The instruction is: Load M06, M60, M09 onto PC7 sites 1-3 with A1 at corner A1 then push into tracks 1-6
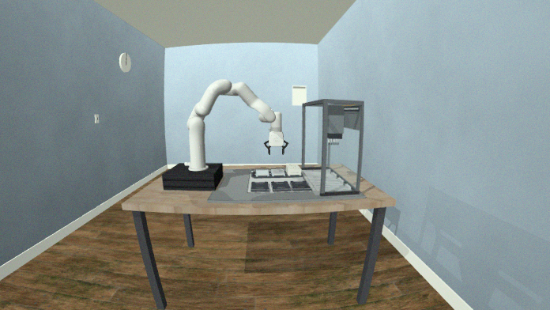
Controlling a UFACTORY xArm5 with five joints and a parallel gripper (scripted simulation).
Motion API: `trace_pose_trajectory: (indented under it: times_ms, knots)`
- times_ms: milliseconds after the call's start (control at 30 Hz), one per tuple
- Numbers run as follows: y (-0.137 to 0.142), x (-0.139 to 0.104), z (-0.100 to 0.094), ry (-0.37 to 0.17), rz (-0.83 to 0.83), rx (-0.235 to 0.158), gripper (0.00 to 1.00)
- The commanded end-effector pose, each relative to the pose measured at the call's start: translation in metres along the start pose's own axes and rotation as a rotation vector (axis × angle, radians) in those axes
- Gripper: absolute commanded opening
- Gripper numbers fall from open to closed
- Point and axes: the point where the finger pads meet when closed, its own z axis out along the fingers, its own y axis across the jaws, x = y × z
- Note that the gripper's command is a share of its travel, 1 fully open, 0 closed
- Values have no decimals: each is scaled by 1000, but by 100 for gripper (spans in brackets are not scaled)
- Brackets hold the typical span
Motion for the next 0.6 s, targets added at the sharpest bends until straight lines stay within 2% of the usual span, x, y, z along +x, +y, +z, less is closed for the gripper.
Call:
trace_pose_trajectory:
  times_ms: [0, 267, 567]
  knots:
    - [1, 1, -2, 6, 0, -2, 100]
    - [1, 1, -2, 6, 0, -2, 100]
    - [1, 1, 13, 6, 0, -2, 100]
